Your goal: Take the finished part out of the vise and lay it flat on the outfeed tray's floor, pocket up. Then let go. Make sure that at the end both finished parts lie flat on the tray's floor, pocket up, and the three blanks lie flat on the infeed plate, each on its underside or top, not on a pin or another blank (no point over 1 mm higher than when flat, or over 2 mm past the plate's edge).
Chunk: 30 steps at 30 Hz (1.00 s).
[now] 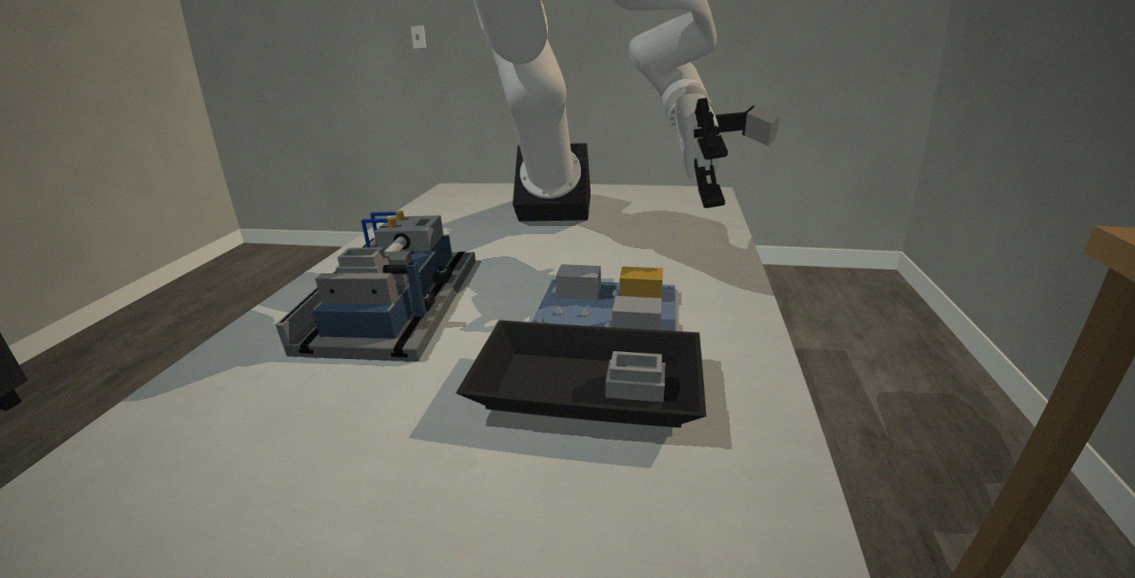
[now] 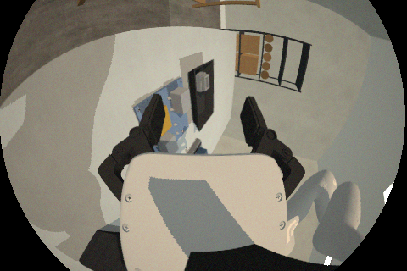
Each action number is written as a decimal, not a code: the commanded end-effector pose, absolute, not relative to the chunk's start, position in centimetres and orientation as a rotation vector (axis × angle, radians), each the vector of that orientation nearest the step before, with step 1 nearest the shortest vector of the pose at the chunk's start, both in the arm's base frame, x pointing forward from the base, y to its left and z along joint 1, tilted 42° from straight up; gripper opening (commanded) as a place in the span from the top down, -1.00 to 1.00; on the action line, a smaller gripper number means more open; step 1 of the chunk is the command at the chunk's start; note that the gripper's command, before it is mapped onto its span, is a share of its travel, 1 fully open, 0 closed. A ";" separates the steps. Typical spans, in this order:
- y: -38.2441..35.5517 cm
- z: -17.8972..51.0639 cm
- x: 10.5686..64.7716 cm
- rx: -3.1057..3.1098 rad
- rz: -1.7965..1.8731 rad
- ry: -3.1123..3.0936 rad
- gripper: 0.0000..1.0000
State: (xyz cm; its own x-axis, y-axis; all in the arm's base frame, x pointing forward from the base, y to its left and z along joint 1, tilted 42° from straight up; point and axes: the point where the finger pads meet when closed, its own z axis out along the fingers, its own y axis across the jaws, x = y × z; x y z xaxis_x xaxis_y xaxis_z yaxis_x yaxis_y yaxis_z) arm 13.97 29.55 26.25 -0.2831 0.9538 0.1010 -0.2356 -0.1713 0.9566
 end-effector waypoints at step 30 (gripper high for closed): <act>27.9 31.7 3.7 0.977 1.610 1.308 -1.00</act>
